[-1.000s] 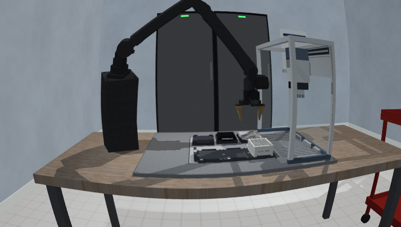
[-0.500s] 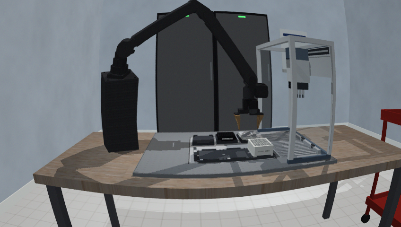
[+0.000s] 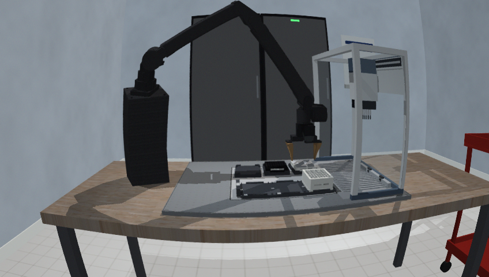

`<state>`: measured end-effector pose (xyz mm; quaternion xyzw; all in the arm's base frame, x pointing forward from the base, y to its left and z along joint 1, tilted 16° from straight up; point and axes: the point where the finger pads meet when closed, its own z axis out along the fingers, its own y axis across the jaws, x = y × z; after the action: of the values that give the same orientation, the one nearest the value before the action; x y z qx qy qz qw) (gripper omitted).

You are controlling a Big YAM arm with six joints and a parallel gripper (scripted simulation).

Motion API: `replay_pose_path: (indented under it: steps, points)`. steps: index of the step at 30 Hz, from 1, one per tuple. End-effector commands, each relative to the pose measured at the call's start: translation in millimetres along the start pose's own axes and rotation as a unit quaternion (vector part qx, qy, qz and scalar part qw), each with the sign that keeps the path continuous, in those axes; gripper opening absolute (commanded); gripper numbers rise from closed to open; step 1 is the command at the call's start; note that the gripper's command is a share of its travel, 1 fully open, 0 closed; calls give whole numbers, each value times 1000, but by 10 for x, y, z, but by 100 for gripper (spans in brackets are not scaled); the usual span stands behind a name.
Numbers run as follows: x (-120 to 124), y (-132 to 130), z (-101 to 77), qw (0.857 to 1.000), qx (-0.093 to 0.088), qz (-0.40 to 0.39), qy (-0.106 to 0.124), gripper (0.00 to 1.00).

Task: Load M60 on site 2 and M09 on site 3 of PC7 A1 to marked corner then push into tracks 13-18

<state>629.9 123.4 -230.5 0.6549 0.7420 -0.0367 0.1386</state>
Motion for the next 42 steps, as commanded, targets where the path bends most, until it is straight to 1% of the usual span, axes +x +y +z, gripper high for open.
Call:
replay_pose_path:
  steps: [1, 19, 20, 21, 22, 24, 42]
  points:
    - [-96, 82, 15, 1000, -4, 6, -1, 100]
    - [-96, 81, 15, 1000, -4, 6, -1, 100]
    - [-147, 120, -97, 1000, -14, 6, 1, 100]
    - [-160, 143, -132, 1000, -17, 7, 1, 100]
    - [-156, 111, -111, 1000, -12, 5, 1, 100]
    - [-158, 210, -154, 1000, -21, 10, 2, 100]
    - [-153, 200, -133, 1000, -19, 10, 1, 100]
